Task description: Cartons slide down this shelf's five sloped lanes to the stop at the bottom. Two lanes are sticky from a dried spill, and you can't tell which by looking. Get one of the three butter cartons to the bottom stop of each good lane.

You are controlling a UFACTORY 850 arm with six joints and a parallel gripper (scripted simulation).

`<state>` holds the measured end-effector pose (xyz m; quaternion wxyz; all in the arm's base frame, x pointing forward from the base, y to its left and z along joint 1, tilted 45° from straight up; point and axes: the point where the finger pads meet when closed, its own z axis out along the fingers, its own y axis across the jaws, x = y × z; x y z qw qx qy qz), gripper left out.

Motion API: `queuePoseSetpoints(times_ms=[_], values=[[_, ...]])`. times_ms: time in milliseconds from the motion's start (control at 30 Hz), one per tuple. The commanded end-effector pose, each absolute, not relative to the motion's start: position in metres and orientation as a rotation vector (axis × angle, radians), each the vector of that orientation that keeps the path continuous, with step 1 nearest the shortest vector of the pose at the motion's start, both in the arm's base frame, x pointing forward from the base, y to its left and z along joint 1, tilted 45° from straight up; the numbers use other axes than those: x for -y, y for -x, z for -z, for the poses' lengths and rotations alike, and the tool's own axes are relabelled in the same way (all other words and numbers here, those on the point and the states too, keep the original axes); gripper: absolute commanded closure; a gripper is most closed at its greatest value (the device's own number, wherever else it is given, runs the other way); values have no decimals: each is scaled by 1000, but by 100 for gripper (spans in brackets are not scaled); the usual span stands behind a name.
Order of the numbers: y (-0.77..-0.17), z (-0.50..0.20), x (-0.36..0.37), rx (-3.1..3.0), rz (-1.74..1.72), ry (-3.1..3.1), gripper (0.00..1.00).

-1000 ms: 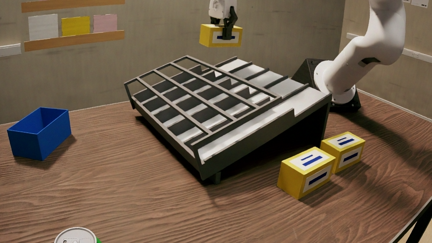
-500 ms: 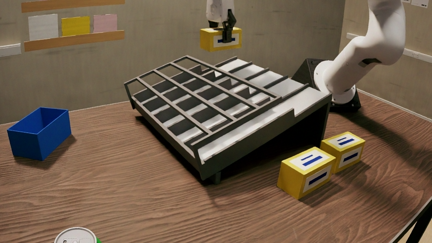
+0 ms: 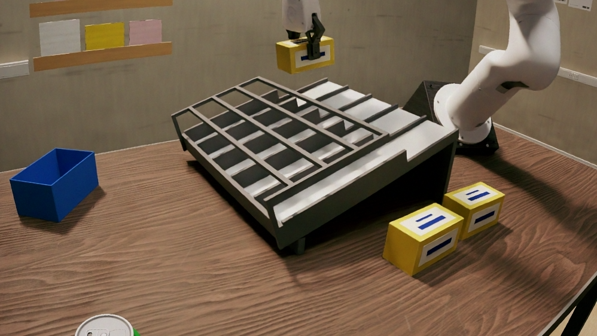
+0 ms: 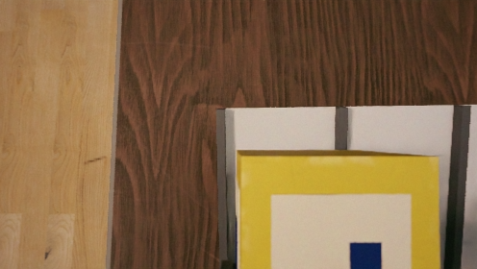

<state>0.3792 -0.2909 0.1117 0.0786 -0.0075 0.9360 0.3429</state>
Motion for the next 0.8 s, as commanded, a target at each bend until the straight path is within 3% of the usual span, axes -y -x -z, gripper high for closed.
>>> queuePoseSetpoints(times_ms=[0, 767], values=[[-379, -112, 291, -2824, -1036, 33, 100], [-379, -112, 291, -2911, -1063, 86, 100]])
